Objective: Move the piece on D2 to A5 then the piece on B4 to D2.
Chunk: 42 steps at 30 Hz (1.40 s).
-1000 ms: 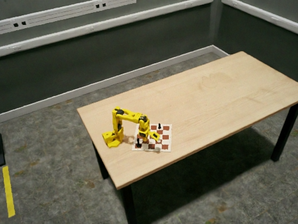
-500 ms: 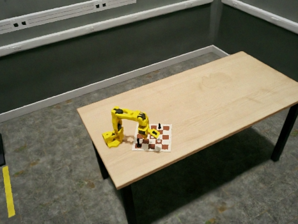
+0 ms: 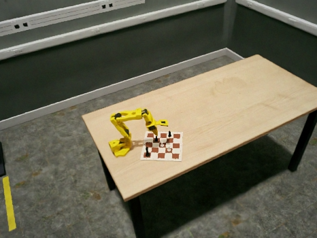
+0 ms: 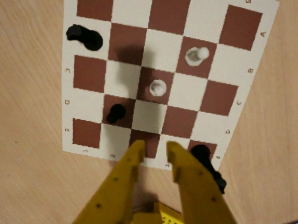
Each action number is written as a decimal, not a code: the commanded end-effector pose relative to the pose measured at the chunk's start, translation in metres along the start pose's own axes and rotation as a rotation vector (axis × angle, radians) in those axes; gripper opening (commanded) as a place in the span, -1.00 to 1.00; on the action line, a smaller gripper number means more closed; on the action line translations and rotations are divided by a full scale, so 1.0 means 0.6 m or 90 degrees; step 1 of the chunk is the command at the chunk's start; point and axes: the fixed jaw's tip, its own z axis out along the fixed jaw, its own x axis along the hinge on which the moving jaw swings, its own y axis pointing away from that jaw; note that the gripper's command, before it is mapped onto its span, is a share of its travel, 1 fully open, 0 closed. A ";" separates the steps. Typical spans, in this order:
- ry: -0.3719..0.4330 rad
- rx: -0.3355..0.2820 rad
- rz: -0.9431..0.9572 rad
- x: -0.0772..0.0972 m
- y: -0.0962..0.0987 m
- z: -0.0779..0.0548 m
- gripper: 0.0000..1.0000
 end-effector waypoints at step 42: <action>-0.135 -0.066 -0.120 0.021 0.079 0.015 -0.81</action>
